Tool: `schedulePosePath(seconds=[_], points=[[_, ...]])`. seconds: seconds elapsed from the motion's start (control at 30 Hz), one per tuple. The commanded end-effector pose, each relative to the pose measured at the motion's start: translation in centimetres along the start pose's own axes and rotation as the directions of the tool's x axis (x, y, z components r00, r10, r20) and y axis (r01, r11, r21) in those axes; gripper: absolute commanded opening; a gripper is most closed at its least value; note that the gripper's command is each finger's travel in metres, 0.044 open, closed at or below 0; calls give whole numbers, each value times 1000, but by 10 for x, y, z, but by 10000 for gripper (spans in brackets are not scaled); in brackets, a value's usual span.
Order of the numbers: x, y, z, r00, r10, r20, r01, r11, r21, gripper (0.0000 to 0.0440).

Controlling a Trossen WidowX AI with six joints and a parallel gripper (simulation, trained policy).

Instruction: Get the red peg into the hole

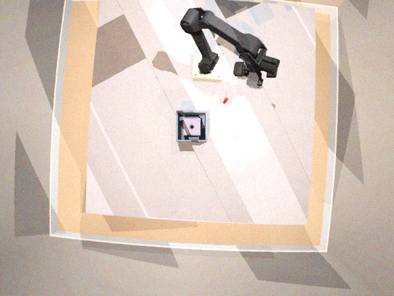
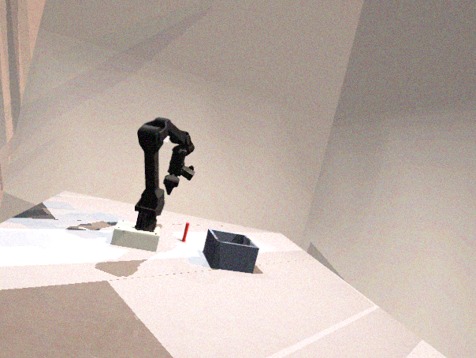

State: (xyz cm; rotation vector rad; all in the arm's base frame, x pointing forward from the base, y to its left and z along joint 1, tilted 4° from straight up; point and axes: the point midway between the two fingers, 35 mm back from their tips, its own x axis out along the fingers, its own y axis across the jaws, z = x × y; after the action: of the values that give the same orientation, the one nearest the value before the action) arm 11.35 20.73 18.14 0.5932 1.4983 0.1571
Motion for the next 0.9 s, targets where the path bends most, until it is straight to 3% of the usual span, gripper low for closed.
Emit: schedulePosePath(seconds=[0.0, 0.43, 0.87], points=[[8, -18, 23, 994, -89, 56, 86, 995, 57, 440], [27, -84, 81, 922, -363, 138, 301, 893, 335, 440], [71, -135, 101, 867, -478, 139, 352, 786, 509, 440]])
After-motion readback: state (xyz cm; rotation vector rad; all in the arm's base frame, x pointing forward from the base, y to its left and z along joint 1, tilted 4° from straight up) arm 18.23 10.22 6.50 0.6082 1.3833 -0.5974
